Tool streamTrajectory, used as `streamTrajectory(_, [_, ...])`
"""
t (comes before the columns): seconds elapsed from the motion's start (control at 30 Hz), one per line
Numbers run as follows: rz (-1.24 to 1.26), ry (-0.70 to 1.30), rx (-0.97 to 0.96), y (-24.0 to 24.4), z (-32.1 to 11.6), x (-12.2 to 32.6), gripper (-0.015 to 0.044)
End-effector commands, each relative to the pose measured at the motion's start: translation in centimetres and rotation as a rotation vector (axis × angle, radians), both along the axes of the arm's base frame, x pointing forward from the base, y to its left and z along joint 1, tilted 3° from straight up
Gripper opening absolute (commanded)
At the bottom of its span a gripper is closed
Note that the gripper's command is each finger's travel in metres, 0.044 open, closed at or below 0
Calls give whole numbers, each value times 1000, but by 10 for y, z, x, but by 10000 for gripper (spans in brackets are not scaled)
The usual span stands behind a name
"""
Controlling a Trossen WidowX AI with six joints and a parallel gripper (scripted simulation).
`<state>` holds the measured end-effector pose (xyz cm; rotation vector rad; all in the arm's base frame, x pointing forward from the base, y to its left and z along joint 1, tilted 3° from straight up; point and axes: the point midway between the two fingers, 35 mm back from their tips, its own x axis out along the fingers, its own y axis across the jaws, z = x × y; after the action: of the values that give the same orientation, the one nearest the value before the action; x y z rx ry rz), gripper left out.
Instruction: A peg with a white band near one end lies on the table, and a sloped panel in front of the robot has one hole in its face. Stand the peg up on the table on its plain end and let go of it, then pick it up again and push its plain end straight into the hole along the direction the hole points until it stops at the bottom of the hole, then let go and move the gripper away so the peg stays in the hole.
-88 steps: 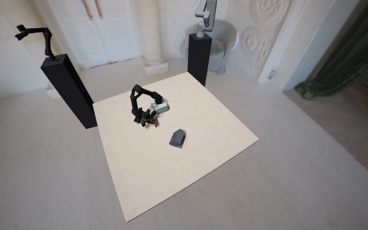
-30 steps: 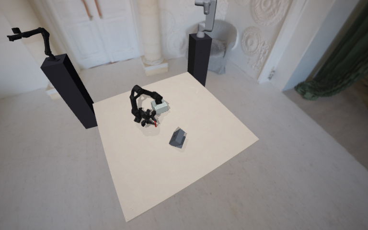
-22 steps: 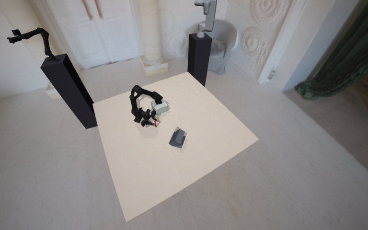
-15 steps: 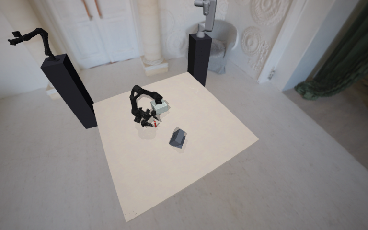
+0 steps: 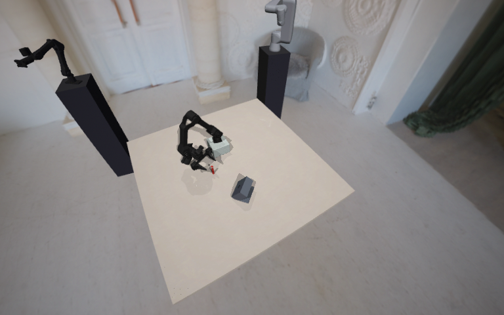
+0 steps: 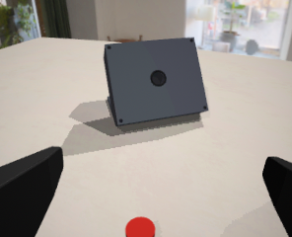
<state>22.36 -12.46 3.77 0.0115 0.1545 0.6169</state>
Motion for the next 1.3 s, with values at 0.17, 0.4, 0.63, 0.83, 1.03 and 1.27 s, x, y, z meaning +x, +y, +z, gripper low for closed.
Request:
streamTrajectory(0.17, [-18,19,-4,5,113,-9,440])
streamTrajectory(0.4, [-14,22,-4,7,115,-9,440])
streamTrajectory(0.63, [144,161,-39,29,100,-10,440])
streamTrajectory(0.83, [267,308,-98,45,84,-14,440])
streamTrajectory(1.03, [356,462,-182,54,68,-18,440])
streamTrajectory(1.27, [410,647,-316,56,51,-21,440])
